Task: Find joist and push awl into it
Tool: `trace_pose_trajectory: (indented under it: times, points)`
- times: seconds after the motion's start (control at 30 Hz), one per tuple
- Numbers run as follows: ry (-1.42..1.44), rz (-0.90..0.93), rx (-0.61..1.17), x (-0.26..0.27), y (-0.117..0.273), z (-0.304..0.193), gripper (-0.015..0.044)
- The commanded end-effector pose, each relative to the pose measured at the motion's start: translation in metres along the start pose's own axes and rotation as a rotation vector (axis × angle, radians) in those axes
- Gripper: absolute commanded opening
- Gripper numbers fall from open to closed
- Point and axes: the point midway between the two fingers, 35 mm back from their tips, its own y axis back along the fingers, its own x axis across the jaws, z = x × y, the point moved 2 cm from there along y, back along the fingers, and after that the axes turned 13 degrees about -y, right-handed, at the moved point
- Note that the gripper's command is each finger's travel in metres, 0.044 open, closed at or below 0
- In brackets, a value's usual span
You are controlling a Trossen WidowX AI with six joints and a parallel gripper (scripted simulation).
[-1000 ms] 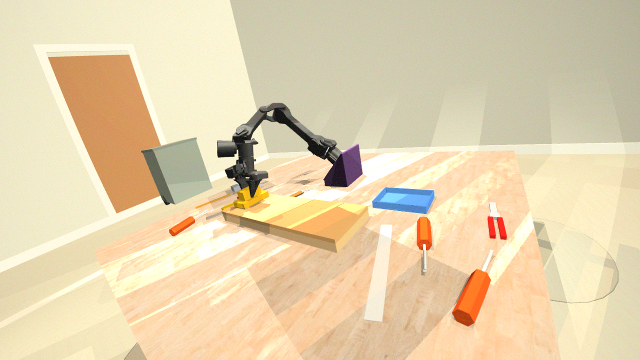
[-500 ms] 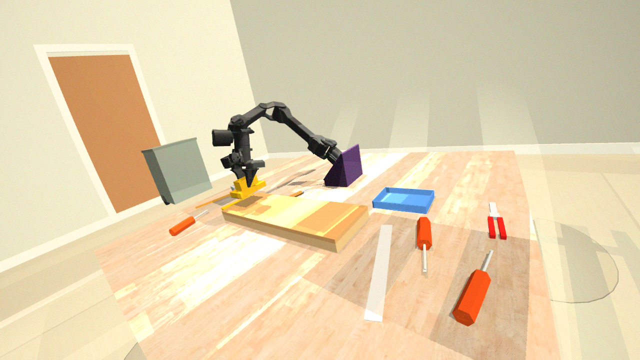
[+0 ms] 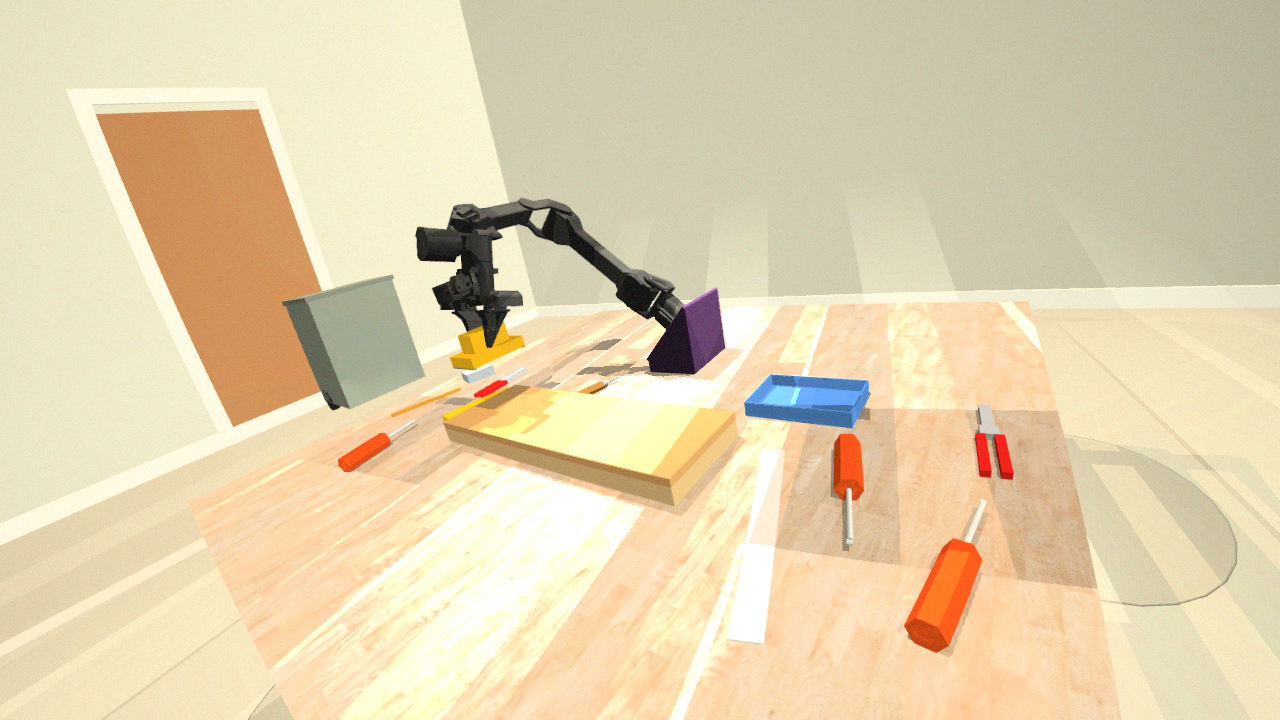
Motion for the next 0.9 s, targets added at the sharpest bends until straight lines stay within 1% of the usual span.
trace_pose_trajectory:
  times: [0.0,0.23,0.43,0.63,0.87]
  points:
    - [0.039,0.032,-0.015,0.020,0.005,0.007,0.0000]
    - [0.208,0.124,-0.020,0.090,0.006,0.011,0.0000]
    - [0.355,0.195,-0.022,0.151,0.010,0.005,0.0000]
    - [0.504,0.258,-0.022,0.210,0.017,-0.010,0.0000]
    - [0.678,0.320,-0.017,0.275,0.025,-0.040,0.0000]
